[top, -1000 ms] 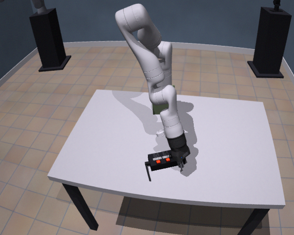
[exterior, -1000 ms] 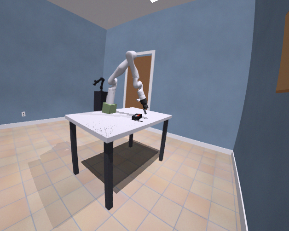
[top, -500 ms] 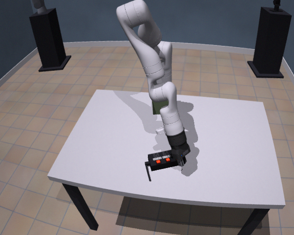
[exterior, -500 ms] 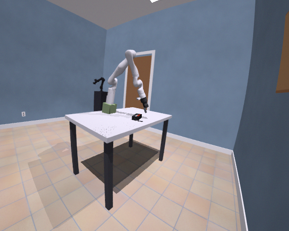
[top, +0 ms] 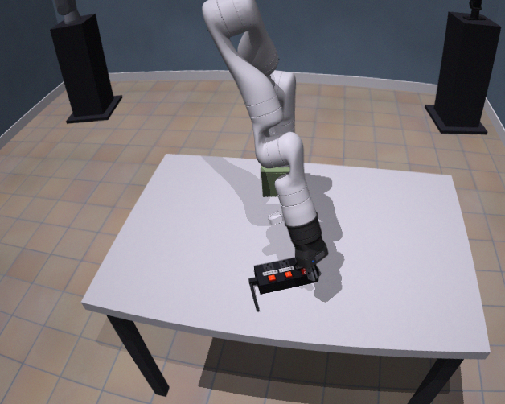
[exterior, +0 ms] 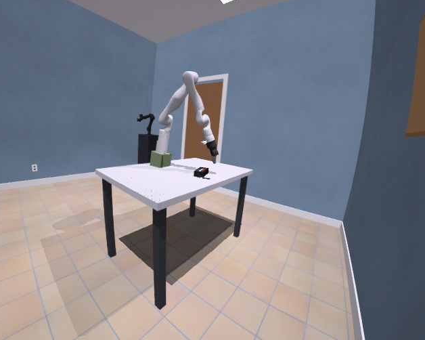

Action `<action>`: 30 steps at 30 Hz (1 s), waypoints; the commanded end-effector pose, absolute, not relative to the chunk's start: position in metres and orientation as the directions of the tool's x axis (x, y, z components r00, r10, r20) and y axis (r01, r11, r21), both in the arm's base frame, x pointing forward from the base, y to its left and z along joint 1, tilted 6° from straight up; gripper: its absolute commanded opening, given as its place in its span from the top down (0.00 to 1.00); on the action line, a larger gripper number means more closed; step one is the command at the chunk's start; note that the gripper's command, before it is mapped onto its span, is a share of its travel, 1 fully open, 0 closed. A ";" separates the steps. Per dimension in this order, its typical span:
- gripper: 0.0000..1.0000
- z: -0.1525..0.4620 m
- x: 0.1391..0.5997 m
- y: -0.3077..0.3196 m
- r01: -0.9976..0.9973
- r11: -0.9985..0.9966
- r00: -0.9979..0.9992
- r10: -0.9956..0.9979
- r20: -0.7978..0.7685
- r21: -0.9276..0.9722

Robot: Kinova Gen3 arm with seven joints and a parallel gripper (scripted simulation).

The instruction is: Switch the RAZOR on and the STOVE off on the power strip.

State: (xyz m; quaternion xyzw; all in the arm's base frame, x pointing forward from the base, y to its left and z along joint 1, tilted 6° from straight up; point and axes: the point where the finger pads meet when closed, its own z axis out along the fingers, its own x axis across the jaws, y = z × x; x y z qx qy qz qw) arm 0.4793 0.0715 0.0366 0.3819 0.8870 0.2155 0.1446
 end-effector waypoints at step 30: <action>1.00 0.057 0.479 0.072 0.610 0.613 -0.663 0.742 -0.099 0.502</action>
